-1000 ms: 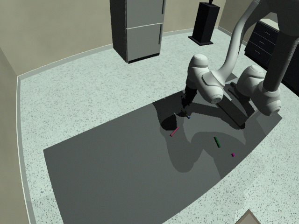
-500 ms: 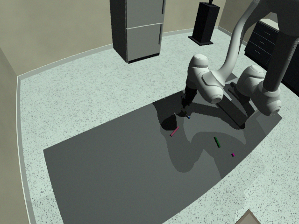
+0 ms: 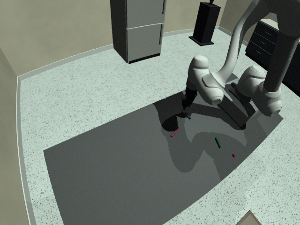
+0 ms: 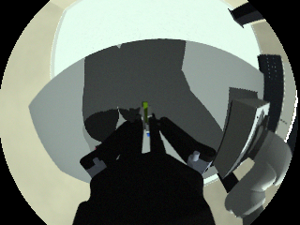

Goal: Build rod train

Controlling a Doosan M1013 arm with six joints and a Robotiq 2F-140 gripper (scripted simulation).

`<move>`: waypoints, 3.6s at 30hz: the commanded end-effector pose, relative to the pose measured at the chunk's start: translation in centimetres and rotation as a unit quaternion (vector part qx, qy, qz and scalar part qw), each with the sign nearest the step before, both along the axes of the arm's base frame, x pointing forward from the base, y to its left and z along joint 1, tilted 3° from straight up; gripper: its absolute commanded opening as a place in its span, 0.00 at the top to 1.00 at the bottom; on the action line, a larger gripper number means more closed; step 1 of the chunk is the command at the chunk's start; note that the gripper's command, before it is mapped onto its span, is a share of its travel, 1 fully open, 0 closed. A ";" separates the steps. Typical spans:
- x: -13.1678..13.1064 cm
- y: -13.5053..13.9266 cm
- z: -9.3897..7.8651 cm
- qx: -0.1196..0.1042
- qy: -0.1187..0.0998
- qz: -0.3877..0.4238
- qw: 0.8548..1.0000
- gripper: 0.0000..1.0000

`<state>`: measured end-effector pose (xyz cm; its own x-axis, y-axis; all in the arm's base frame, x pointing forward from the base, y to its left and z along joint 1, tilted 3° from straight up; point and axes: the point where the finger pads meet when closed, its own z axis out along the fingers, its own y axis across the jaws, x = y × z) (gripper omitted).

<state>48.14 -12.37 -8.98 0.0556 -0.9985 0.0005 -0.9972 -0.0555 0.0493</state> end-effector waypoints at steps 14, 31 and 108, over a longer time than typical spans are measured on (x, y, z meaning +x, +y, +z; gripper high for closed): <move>0.0 -0.1 -0.3 -0.001 -0.001 0.002 1.000 0.88; 0.0 -0.1 -0.3 -0.001 -0.001 0.002 1.000 0.88; 0.4 -0.1 8.7 -0.001 -0.001 0.002 1.000 0.00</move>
